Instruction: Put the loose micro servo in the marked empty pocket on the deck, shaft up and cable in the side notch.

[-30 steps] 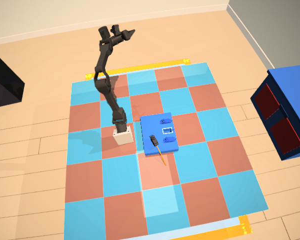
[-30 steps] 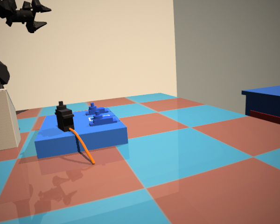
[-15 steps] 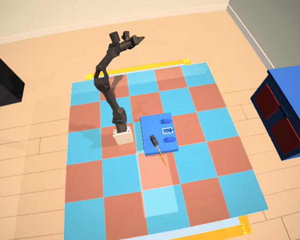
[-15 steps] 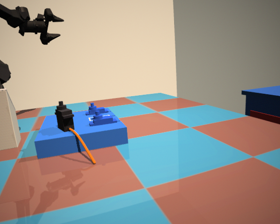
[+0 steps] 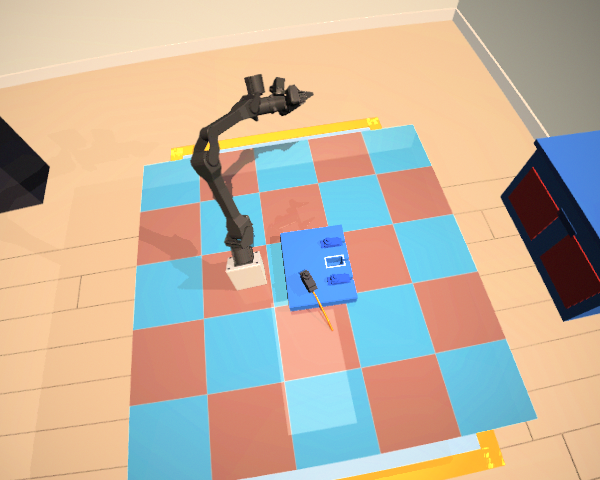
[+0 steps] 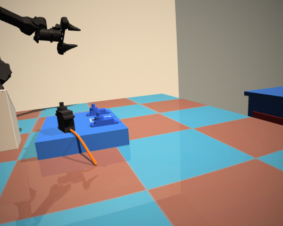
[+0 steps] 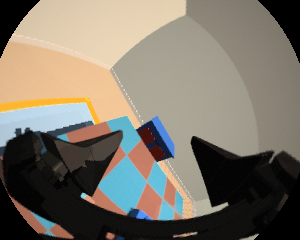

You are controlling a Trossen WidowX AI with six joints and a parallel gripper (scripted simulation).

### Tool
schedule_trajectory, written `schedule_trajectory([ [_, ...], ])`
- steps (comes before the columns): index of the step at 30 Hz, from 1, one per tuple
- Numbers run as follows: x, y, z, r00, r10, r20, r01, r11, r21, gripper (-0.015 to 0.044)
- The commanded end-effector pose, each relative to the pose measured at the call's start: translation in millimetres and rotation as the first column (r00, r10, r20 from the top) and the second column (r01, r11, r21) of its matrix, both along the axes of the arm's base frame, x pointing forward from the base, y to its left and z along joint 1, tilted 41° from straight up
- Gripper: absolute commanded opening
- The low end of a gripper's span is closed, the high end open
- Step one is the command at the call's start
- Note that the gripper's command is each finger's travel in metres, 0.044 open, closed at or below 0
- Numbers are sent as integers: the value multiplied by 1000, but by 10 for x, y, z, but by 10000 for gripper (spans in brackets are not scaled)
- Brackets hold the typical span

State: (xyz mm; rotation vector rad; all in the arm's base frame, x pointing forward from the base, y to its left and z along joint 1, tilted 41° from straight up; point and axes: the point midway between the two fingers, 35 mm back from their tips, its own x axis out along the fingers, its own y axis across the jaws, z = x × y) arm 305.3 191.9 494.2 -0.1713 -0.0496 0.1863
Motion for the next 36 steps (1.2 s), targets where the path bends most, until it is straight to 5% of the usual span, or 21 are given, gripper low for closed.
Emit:
schedule_trajectory([
  [1,134,-22,-153,999,-10,-38,10,1000,-16,440],
  [36,1248,-1109,-2438,757,-218,-615,168,976,-140,440],
])
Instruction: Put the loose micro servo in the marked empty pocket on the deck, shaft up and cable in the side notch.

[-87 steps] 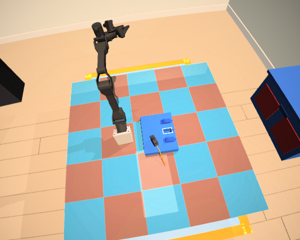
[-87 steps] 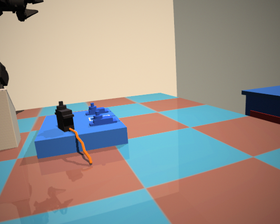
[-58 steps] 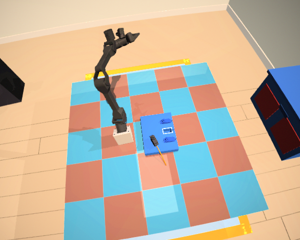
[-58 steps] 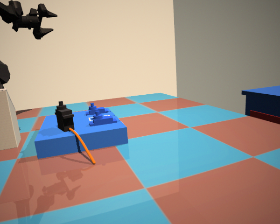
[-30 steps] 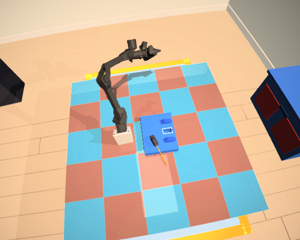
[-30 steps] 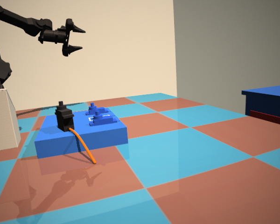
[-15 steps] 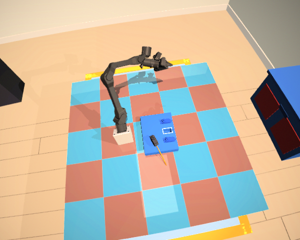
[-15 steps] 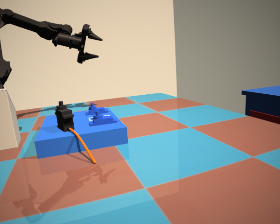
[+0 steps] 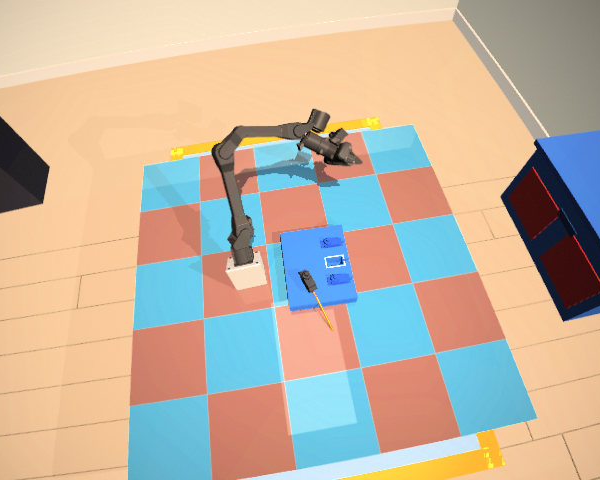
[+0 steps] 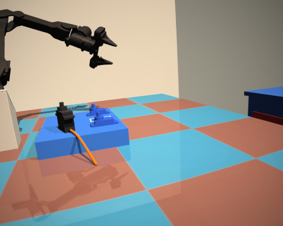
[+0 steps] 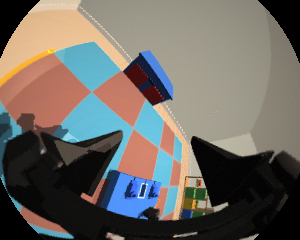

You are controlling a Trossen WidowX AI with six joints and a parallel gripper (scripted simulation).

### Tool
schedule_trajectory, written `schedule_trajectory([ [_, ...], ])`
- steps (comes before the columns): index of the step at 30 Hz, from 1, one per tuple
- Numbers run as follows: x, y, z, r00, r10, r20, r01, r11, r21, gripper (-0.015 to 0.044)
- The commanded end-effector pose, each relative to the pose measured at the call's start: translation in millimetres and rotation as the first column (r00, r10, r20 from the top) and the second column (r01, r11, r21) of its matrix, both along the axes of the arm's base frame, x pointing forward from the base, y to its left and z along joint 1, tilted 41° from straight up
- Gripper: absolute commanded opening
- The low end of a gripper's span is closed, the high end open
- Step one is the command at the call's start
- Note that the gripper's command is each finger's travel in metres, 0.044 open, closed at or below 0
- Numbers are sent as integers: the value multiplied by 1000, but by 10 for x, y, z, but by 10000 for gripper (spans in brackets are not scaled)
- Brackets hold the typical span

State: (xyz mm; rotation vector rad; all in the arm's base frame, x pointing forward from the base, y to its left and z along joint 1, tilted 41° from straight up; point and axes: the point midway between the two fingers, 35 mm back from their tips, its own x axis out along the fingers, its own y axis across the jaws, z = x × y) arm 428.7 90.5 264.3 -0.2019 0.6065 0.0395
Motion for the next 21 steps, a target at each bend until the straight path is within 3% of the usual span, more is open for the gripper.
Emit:
schedule_trajectory([
  [1,22,-143,-210,998,-29,-64,30,999,19,440],
  [21,-183,-1091,-1490,856,-210,-472,309,940,143,440],
])
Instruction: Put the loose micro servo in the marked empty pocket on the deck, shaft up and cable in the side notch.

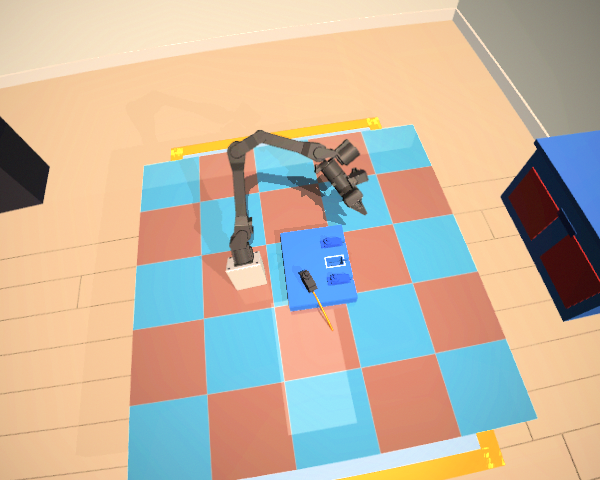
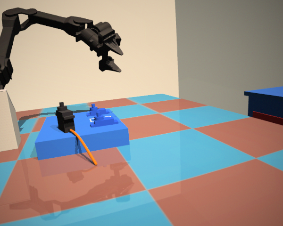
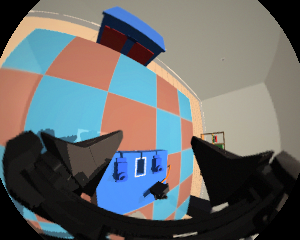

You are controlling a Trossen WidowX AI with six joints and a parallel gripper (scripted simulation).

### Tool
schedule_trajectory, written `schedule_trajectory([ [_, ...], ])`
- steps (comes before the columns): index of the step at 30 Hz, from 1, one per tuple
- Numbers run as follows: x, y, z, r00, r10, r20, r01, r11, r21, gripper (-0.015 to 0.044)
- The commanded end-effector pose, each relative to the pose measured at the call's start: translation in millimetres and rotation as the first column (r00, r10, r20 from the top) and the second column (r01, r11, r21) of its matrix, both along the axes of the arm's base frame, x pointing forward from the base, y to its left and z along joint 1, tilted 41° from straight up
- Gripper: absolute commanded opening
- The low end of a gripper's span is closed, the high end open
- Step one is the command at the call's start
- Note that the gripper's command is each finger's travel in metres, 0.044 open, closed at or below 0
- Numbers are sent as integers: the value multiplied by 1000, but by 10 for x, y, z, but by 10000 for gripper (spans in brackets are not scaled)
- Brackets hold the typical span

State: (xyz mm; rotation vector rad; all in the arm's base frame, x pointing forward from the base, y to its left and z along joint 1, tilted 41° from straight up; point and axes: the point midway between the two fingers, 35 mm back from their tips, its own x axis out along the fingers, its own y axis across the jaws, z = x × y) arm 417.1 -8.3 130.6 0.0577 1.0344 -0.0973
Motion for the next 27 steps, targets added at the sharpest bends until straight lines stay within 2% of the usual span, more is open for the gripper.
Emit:
schedule_trajectory([
  [1,-94,-146,-211,996,-52,-73,56,997,48,440],
  [14,-541,-611,-868,920,-214,-330,285,941,185,440],
  [27,-1099,-903,-1366,751,-326,-575,559,777,290,440],
])
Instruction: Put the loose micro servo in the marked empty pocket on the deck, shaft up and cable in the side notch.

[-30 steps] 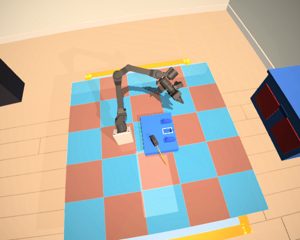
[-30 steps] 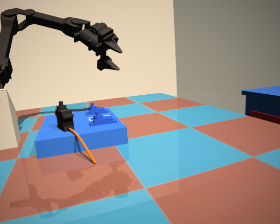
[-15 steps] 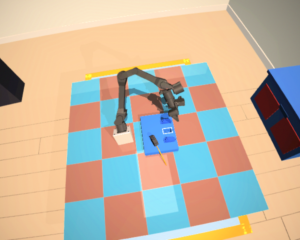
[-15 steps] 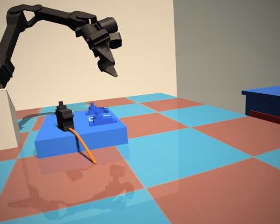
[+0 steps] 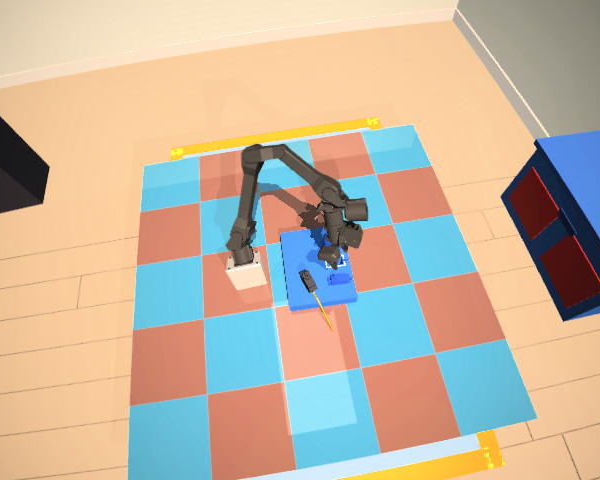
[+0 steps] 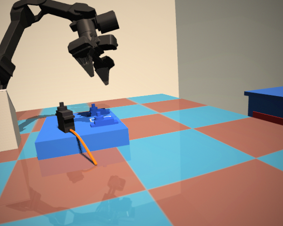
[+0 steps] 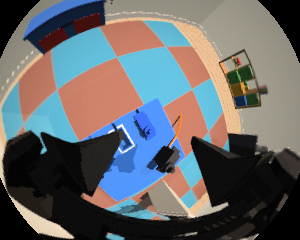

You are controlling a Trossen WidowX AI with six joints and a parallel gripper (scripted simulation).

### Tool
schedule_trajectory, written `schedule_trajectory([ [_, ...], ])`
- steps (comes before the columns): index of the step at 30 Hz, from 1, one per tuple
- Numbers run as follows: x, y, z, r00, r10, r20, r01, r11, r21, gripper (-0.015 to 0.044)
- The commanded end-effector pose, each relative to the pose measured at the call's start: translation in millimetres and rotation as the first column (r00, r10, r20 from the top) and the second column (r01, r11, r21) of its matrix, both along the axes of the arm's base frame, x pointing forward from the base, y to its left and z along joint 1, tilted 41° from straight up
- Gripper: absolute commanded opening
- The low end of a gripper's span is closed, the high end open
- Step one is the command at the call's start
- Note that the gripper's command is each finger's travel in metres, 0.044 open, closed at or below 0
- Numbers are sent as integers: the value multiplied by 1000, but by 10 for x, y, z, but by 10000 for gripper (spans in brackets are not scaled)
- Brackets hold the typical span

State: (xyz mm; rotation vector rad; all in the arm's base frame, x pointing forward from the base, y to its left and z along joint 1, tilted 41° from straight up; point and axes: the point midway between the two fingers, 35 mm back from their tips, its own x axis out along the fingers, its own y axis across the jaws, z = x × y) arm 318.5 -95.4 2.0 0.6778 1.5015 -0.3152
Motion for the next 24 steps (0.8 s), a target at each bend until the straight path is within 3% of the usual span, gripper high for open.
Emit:
schedule_trajectory([
  [1,-157,-47,-112,996,-74,-58,78,995,65,440],
  [12,-640,-131,-377,927,-278,-251,337,911,235,440],
  [24,-1062,-113,-517,789,-422,-446,588,729,351,440],
])
